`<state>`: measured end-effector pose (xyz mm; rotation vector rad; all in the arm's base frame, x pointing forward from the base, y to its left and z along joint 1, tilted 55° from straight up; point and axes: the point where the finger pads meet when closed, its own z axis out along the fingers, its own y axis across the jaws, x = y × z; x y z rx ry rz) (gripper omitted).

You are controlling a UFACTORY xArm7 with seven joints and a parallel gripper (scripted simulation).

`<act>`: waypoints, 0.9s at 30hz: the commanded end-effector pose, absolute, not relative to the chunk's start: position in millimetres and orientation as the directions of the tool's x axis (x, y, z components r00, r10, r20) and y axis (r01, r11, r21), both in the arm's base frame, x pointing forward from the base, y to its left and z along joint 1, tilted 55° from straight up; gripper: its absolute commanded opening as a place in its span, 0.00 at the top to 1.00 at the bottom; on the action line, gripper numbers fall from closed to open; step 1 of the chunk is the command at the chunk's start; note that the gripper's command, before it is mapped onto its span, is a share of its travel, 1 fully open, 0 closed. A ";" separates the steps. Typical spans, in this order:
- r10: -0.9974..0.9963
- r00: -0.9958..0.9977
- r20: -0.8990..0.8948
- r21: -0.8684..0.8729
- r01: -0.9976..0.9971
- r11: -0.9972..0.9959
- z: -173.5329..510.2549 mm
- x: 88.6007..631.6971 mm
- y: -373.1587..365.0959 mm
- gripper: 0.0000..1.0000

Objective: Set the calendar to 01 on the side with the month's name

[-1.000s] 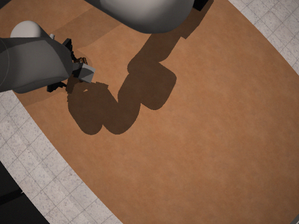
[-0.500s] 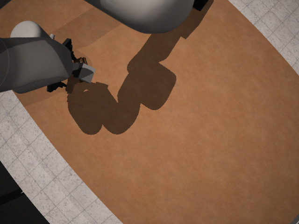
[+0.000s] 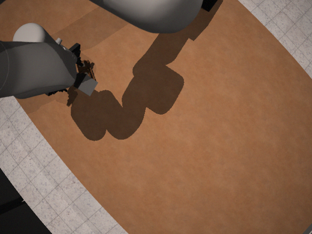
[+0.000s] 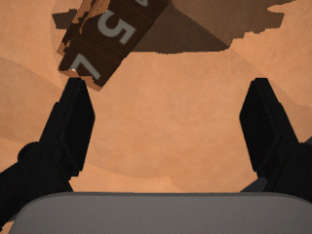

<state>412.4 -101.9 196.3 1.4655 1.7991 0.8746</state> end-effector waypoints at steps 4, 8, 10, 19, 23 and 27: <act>0.990 -0.139 -0.027 0.819 0.565 0.102 202.6 418.3 -83.4 0.00; 0.992 -0.123 -0.005 0.820 0.568 0.074 202.8 418.5 -82.9 0.00; 0.995 -0.083 0.053 0.818 0.575 0.004 203.2 418.9 -81.8 0.00; 0.983 0.012 0.186 0.798 0.581 -0.158 208.5 424.4 -63.2 0.00; 0.983 0.012 0.186 0.798 0.581 -0.158 209.7 425.6 -59.0 0.00; 0.983 0.012 0.186 0.798 0.581 -0.158 209.7 425.6 -59.0 0.00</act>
